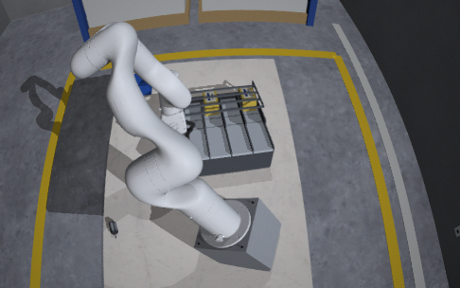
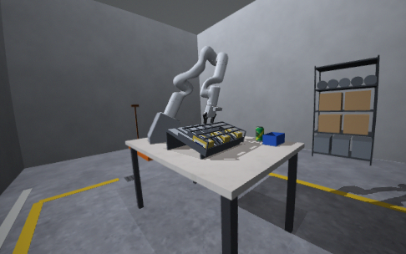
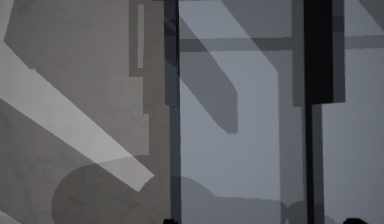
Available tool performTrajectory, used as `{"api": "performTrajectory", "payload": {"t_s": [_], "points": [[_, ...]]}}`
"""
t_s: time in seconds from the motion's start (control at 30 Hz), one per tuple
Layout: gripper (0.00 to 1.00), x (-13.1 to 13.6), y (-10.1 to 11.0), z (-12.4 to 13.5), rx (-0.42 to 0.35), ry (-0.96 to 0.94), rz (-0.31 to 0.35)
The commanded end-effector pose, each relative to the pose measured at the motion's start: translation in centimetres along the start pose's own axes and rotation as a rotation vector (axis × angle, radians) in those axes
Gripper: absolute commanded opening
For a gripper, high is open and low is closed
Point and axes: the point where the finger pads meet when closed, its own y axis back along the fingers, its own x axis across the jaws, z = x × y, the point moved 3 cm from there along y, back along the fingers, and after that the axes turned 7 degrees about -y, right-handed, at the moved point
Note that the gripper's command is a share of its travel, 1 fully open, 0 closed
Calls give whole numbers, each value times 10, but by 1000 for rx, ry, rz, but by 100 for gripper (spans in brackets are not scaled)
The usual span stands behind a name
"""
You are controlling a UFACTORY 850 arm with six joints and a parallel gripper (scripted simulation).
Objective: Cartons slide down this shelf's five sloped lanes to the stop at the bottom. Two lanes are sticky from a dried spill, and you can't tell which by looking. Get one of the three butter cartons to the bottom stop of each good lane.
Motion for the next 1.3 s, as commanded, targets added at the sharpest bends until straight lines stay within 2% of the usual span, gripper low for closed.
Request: {"api": "performTrajectory", "payload": {"t_s": [0.0,1.13,1.17,1.27], "points": [[100,0,0,0,1,0,0],[100,0,0,0,1,0,0],[100,0,28,0,0,-1,-2],[100,0,28,0,0,-1,-2]]}}
